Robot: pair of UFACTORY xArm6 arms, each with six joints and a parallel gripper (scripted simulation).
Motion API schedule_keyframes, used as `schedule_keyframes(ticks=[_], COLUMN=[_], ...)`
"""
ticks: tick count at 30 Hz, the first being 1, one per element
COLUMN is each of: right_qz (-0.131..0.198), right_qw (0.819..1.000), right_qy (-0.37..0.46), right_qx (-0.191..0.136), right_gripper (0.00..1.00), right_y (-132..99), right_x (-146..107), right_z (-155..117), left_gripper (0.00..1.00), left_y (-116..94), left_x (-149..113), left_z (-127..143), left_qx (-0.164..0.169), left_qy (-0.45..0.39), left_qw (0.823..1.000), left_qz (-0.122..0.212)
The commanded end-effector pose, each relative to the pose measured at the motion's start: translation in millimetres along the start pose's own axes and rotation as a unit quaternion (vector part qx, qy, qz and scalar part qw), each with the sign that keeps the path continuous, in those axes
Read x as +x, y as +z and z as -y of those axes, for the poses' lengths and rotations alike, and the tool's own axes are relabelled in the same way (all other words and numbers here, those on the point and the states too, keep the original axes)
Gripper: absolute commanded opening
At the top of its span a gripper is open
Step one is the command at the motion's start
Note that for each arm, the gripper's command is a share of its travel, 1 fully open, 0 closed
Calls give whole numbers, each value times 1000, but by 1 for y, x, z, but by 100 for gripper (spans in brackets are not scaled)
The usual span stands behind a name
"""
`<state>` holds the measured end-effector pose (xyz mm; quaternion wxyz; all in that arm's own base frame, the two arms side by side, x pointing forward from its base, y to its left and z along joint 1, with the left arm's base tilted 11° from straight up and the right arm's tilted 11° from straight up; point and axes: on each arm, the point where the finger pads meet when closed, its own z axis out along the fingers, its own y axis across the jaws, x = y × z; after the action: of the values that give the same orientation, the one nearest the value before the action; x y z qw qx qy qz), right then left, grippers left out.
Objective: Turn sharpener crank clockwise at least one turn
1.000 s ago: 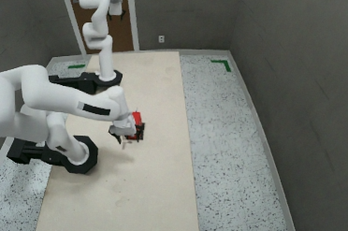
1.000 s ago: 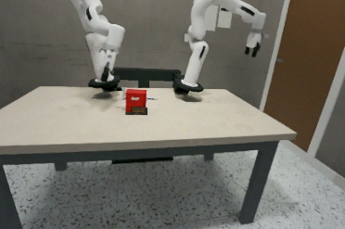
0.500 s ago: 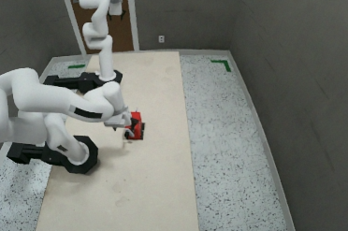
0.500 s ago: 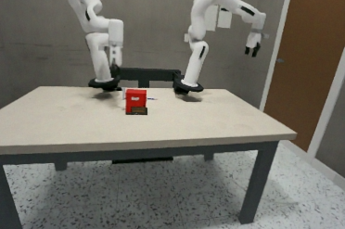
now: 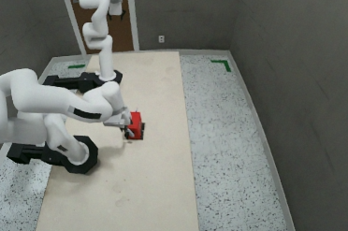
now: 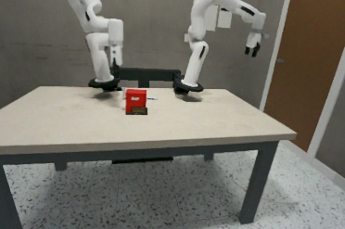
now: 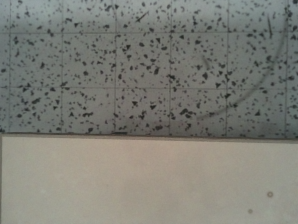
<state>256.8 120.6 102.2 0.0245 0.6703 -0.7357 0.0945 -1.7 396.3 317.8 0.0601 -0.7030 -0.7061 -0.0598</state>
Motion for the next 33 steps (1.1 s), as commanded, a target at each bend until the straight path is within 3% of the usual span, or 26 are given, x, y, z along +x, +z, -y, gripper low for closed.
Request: schedule_keyframes(ticks=[1,31,32,33], right_qz=[1,1,1,1], right_qw=[1000,1000,1000,1000], right_qy=[0,0,0,0], right_qx=[1,1,1,1], right_gripper=[0,0,55,55], right_y=[-1,-1,-1,-1], right_x=[-1,-1,-1,-1], right_z=[1,1,1,1], left_gripper=[100,100,100,100], left_y=[-1,-1,-1,-1], left_x=[1,1,1,1], left_z=[0,0,0,0], left_qx=[0,0,0,0], left_qy=[0,0,0,0], left_qw=[1000,1000,1000,1000], left_qz=[-2,-2,-2,-2])
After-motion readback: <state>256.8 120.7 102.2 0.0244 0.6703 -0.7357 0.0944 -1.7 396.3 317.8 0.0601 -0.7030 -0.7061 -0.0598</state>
